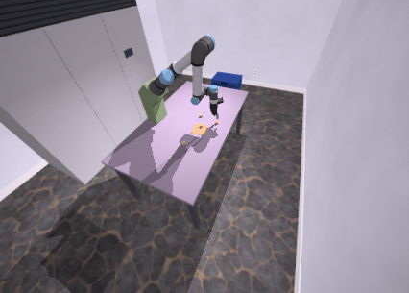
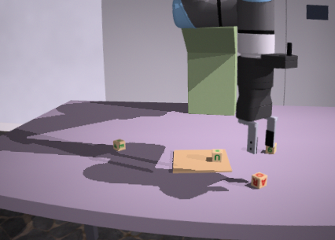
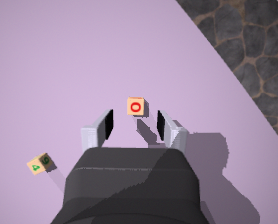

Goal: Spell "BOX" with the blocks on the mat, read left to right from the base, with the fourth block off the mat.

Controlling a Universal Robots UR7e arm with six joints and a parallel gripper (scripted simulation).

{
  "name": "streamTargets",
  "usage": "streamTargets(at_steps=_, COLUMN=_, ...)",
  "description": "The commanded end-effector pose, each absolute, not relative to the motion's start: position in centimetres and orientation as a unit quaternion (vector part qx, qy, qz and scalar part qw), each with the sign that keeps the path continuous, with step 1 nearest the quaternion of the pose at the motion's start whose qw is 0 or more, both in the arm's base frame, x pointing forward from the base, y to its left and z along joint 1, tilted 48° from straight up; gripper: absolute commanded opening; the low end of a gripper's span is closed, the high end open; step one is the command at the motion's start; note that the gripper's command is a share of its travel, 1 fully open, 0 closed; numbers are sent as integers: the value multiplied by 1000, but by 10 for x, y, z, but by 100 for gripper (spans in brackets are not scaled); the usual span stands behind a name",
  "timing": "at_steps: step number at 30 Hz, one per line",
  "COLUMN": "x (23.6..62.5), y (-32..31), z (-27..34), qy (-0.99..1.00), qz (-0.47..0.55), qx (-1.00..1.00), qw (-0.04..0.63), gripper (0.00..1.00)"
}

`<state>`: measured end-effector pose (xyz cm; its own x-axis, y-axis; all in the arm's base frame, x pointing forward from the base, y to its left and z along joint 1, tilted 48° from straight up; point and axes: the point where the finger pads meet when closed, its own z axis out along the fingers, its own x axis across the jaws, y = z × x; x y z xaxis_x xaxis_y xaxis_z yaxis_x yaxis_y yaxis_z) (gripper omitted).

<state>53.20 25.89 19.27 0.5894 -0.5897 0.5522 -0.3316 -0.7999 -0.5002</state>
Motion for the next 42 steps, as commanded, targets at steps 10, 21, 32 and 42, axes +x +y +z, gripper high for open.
streamTargets(at_steps=10, x=532, y=259, z=193, qy=263, qz=-369, qx=-874, qw=175, gripper=100)
streamTargets(at_steps=21, x=533, y=259, z=192, qy=263, qz=-369, qx=-874, qw=175, gripper=100)
streamTargets(at_steps=32, x=539, y=260, z=187, qy=264, qz=-369, qx=-874, qw=175, gripper=100)
streamTargets(at_steps=42, x=548, y=262, z=179, qy=264, qz=-369, qx=-874, qw=175, gripper=100)
